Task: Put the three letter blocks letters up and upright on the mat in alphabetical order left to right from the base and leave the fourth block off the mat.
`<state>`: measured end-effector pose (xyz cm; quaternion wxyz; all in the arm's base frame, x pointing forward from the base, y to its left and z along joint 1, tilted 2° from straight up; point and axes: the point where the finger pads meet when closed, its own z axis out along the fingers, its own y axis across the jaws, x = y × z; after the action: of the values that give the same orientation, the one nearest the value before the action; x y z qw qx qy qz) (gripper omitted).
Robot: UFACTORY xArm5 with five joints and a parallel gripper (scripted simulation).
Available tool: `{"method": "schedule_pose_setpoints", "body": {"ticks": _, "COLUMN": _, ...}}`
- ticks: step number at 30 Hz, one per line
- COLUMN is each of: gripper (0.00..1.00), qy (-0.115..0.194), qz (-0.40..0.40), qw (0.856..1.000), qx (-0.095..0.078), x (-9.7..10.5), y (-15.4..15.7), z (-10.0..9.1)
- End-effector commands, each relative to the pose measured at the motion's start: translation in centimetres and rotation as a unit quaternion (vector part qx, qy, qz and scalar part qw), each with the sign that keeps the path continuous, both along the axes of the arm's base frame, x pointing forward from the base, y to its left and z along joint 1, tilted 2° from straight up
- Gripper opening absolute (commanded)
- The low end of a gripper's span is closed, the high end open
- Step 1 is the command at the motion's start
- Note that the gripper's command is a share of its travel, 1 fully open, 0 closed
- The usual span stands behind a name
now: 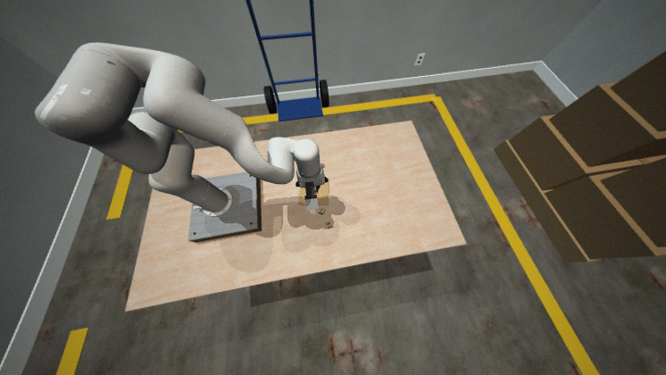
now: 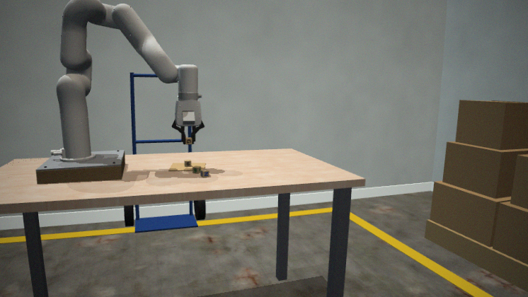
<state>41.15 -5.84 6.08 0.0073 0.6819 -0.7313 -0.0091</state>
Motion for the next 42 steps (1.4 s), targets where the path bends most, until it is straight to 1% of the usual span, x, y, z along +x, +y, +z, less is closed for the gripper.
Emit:
{"method": "schedule_pose_setpoints", "body": {"ticks": 1, "gripper": 0.21, "qy": -0.002, "qz": 0.000, "qw": 1.000, "qx": 0.000, "x": 0.2, "y": 0.0, "z": 0.2}}
{"method": "schedule_pose_setpoints", "body": {"ticks": 30, "gripper": 0.21, "qy": -0.002, "qz": 0.006, "qw": 1.000, "qx": 0.000, "x": 0.2, "y": -0.3, "z": 0.2}}
{"method": "schedule_pose_setpoints", "body": {"ticks": 36, "gripper": 0.21, "qy": -0.002, "qz": 0.006, "qw": 1.000, "qx": 0.000, "x": 0.1, "y": -0.2, "z": -1.0}}
{"method": "schedule_pose_setpoints", "body": {"ticks": 42, "gripper": 0.21, "qy": -0.002, "qz": 0.006, "qw": 1.000, "qx": 0.000, "x": 0.1, "y": -0.3, "z": -3.5}}
